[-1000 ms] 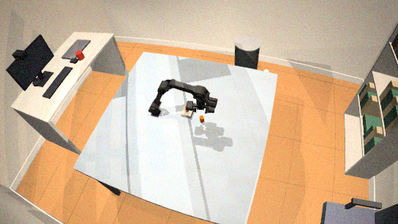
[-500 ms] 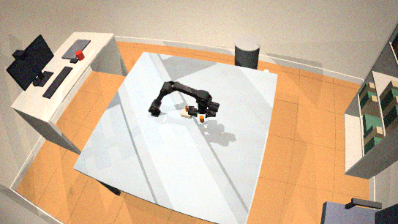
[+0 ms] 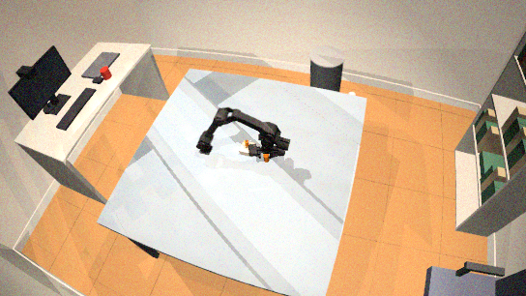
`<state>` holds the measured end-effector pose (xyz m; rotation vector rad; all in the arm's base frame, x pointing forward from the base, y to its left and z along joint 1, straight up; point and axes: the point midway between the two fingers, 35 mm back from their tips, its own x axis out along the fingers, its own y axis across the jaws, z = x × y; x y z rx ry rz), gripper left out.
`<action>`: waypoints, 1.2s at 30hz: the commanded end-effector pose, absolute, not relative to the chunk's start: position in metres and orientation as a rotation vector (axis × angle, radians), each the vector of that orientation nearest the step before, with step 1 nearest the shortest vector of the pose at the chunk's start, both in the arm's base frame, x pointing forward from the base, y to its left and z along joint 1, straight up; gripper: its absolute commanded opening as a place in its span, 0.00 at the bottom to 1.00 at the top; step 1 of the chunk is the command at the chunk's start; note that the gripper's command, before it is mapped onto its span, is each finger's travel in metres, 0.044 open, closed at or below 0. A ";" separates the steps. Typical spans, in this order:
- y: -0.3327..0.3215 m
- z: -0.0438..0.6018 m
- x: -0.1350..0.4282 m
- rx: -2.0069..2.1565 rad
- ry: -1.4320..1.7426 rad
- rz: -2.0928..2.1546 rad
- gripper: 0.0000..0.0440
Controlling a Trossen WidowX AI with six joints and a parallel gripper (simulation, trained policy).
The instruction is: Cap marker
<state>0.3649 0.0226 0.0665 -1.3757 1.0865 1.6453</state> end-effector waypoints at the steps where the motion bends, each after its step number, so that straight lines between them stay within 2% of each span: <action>1: 0.023 0.066 0.364 -1.424 1.070 1.656 0.39; 4: 0.023 0.073 0.363 -1.448 1.057 1.654 0.21; 6: 0.023 0.081 0.362 -1.464 1.042 1.650 0.18; 14: 0.025 0.112 0.360 -1.544 0.985 1.627 0.20; 36: 0.045 0.166 0.308 -1.570 0.912 1.730 0.12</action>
